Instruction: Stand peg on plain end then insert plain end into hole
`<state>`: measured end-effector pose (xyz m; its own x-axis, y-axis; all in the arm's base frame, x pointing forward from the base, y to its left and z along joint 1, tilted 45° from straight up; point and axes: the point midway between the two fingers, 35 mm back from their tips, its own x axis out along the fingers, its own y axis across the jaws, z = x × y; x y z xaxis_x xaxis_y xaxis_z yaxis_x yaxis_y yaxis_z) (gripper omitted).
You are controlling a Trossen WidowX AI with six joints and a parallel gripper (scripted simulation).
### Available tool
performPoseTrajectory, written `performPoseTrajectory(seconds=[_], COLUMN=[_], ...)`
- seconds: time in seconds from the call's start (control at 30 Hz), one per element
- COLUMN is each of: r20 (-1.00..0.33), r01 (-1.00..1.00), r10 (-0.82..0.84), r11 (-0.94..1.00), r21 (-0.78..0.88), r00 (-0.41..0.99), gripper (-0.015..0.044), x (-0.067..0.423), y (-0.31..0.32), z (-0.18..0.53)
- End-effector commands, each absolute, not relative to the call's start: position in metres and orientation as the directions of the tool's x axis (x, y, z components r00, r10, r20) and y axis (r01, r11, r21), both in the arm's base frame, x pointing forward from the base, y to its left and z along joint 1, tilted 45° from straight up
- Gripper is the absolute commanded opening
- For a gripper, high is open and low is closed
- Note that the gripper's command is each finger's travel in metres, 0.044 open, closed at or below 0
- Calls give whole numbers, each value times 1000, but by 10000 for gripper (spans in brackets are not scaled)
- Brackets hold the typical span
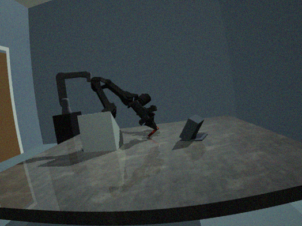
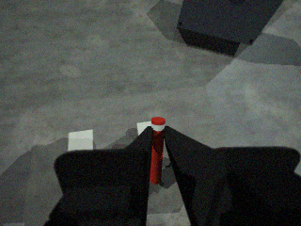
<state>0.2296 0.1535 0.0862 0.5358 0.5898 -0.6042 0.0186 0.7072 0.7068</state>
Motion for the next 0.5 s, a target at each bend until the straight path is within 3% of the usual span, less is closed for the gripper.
performPoseTrajectory(seconds=[0.0, 0.47], r20=[-593, -542], r01=[23, 24], r10=[575, 521], r11=[707, 706], r21=[707, 707], r00=[564, 660], gripper=[49, 49], x=[226, 217], y=[152, 150], z=[85, 88])
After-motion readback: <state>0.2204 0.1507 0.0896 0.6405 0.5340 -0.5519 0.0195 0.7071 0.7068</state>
